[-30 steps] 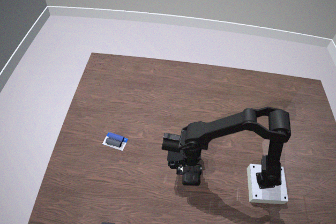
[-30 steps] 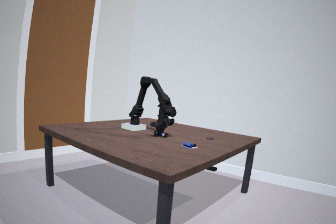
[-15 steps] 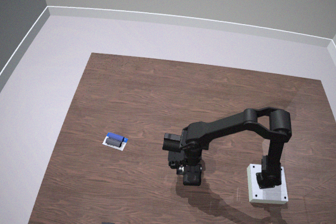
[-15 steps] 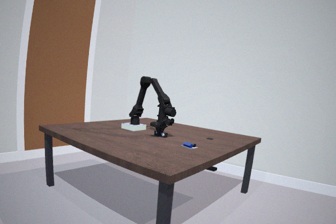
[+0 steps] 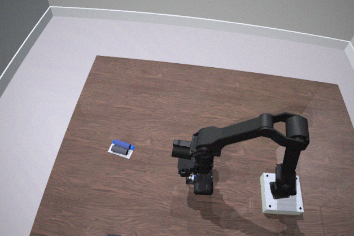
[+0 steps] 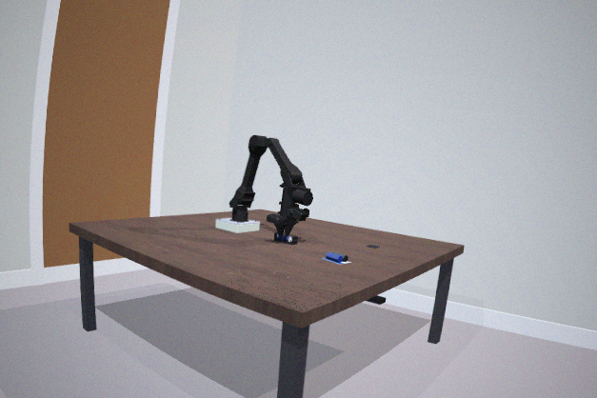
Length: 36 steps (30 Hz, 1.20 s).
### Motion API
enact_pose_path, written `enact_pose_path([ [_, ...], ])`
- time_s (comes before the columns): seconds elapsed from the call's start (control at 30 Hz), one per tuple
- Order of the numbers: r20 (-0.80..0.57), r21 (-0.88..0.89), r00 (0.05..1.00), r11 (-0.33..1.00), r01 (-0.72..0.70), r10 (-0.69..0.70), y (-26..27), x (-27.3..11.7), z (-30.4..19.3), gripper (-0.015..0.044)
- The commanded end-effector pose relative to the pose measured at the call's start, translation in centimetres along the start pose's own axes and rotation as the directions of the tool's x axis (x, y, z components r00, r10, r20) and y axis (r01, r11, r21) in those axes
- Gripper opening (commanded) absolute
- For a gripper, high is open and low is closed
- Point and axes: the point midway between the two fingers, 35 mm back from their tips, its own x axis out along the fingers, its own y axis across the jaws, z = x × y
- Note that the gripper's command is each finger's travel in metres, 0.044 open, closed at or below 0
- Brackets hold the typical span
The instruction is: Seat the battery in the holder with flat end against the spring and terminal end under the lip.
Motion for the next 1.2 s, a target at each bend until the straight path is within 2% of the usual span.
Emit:
enact_pose_path([
  [0.0, 0.014, 0.0, 1.0, 1.0, 0.002, -0.002, 0.0, -0.6, 0.2, 0.0179],
  [0.1, 0.014, 0.0, 1.0, 1.0, 0.002, -0.002, 0.0, -0.6, 0.2, 0.0179],
  [0.17, 0.007, 0.002, 1.0, 1.0, 0.002, -0.002, 0.0, -0.9, 0.1, 0.0231],
  [0.43, 0.014, 0.001, 1.0, 1.0, 0.002, -0.002, 0.2, -7.8, -0.6, 0.044],
  [1.17, 0.014, 0.0, 1.0, 1.0, 0.002, -0.002, 0.2, -8.0, -0.7, 0.044],
])
